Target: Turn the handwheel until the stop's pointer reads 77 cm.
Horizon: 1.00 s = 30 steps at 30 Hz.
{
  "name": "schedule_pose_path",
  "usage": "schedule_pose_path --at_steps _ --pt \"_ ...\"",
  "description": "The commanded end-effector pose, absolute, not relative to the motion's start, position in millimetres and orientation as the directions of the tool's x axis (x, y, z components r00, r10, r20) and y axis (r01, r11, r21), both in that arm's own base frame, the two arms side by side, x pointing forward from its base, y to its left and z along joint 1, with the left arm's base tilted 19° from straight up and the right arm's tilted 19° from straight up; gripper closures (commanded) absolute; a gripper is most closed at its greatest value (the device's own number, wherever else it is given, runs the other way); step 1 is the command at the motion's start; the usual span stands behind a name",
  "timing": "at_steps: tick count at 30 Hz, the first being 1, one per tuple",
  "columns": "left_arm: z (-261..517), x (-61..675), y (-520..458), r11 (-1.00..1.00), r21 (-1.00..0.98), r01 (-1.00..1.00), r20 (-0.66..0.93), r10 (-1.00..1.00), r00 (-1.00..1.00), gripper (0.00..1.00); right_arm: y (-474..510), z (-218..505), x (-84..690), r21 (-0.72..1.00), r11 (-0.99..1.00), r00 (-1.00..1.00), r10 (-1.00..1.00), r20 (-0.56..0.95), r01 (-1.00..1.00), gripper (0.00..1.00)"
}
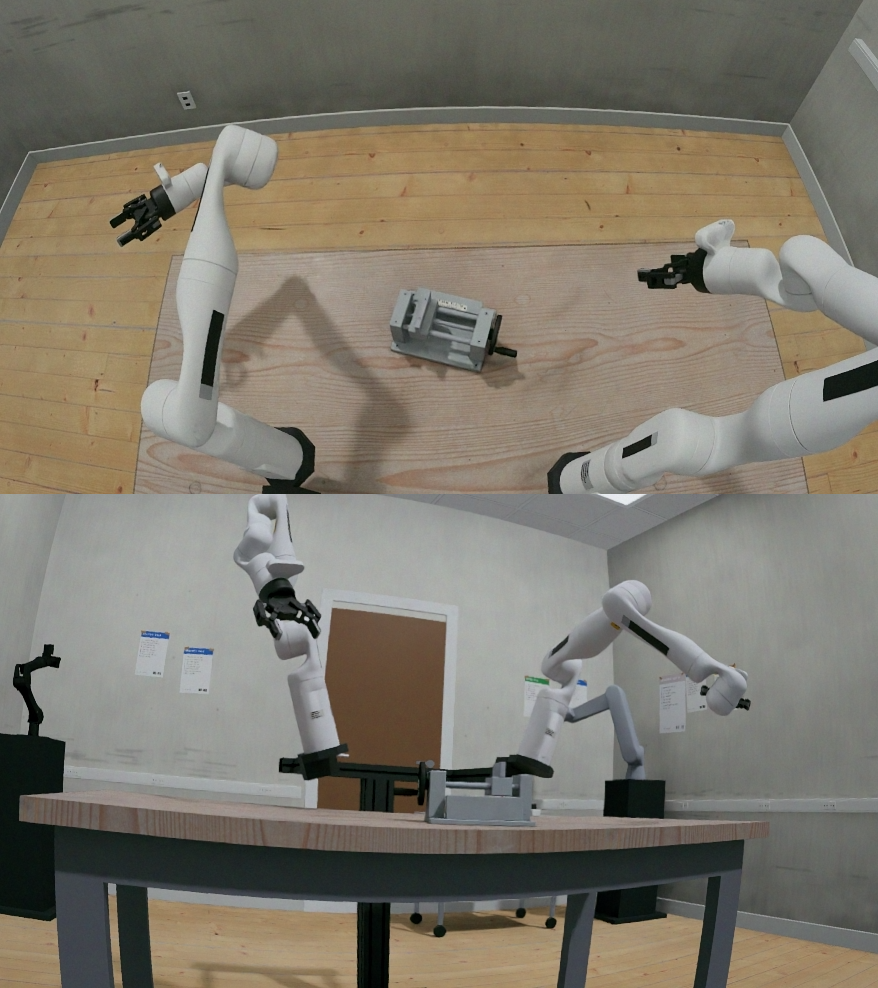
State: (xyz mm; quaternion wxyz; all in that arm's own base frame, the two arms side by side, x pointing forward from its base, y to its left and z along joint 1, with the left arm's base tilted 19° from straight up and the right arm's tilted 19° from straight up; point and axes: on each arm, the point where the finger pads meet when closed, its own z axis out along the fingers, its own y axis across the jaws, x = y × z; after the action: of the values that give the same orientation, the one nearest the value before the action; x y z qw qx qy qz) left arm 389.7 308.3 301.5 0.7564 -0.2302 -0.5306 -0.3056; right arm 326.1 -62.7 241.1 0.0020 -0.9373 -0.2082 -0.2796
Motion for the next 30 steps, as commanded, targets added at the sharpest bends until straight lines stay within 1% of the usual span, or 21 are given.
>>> schedule_pose_path --at_steps 1,6,11,13,17,22,28,30 --pt "295.4 393.1 305.1 0.692 -0.02 0.721 0.952 -0.208 0.226 0.002 -63.4 241.7 326.5 0.115 -0.912 0.755 0.392 0.525 0.393 0.002" --pt "268.3 408.6 285.1 0.636 -0.037 0.771 0.975 -0.148 0.169 0.002 -67.7 242.9 327.2 0.128 -0.907 0.751 0.406 0.521 0.402 0.002" --pt "209.7 441.2 230.5 0.506 -0.057 0.861 0.998 -0.001 0.067 0.002 -78.4 245.5 328.4 0.157 -0.892 0.739 0.441 0.509 0.424 0.002" --pt "209.7 441.2 230.5 0.506 -0.057 0.861 0.998 -0.001 0.067 0.002 -78.4 245.5 328.4 0.157 -0.892 0.739 0.441 0.509 0.424 0.002" --pt "156.4 462.4 167.9 0.352 -0.064 0.934 0.982 0.189 -0.004 0.002 -92.5 249.0 329.4 0.193 -0.871 0.724 0.484 0.491 0.451 0.002" --pt "104.9 477.5 94.3 0.221 -0.068 0.973 0.937 0.349 -0.013 0.002 -118.1 254.9 329.3 0.253 -0.829 0.696 0.557 0.452 0.499 0.002" --pt "55.5 481.3 -3.2 0.113 -0.059 0.992 0.872 0.49 -0.004 0.002 -151.5 262.1 325.6 0.319 -0.767 0.66 0.642 0.391 0.557 0.002" --pt "55.5 481.3 -3.2 0.113 -0.059 0.992 0.872 0.49 -0.004 0.002 -151.5 262.1 325.6 0.319 -0.767 0.66 0.642 0.391 0.557 0.002"
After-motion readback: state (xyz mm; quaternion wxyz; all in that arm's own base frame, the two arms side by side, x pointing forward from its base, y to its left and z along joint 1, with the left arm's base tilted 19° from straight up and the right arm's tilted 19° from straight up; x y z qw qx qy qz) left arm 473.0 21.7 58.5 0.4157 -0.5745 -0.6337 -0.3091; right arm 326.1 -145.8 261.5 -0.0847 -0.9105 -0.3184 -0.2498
